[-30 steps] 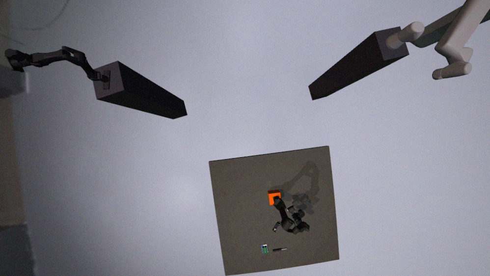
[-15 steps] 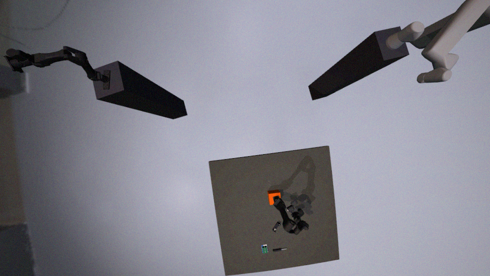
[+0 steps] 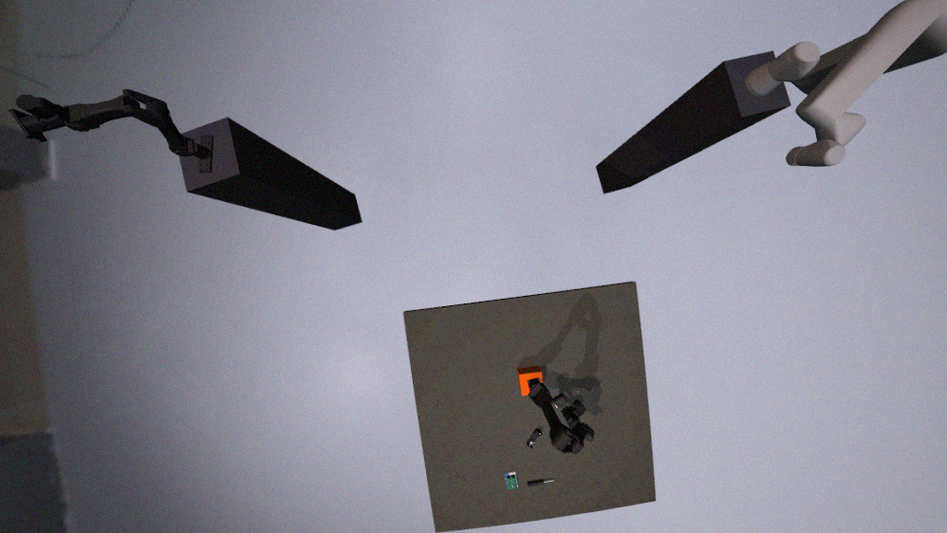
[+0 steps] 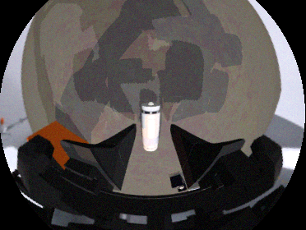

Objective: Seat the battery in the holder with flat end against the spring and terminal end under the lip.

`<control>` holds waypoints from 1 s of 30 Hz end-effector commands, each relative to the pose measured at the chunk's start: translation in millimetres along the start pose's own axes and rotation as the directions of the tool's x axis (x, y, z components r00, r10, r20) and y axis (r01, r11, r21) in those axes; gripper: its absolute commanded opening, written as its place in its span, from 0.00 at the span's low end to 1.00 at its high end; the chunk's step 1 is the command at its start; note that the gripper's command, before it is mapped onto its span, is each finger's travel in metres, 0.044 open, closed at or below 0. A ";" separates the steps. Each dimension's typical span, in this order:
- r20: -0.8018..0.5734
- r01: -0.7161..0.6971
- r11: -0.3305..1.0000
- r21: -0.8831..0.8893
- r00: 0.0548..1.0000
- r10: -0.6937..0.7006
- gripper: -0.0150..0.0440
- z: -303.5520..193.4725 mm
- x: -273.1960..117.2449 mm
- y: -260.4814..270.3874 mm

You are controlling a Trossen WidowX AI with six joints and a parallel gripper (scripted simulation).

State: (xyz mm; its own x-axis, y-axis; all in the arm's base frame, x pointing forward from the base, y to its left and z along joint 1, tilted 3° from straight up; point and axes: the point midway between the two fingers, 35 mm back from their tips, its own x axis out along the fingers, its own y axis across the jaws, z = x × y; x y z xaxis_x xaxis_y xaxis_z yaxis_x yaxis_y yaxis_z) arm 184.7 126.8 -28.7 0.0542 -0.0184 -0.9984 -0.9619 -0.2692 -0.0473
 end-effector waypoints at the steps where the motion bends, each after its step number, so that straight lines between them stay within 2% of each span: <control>1: -0.007 -0.010 1.000 -0.006 1.000 0.009 0.66 -1.9 7.5 3.9; 3: -0.007 -0.010 1.000 -0.006 1.000 0.010 0.66 -1.9 8.5 4.1; 7: -0.007 -0.010 1.000 -0.006 1.000 0.010 0.48 -1.9 8.5 4.1; 15: -0.007 -0.010 1.000 -0.006 1.000 0.010 0.39 -1.9 8.5 4.1; 20: -0.007 -0.009 1.000 -0.006 1.000 0.009 0.38 -1.7 4.0 3.5; 26: -0.006 -0.009 1.000 -0.006 1.000 0.009 0.38 -1.2 -37.1 2.7; 30: -0.006 -0.009 1.000 -0.006 1.000 0.009 0.38 -1.4 -42.0 3.1</control>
State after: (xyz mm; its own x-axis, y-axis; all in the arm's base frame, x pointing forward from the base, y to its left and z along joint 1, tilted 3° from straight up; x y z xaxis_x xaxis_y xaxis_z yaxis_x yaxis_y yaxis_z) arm 180.2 125.8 7.0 0.0470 -0.0232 -0.9986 -0.9595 -0.2792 -0.0387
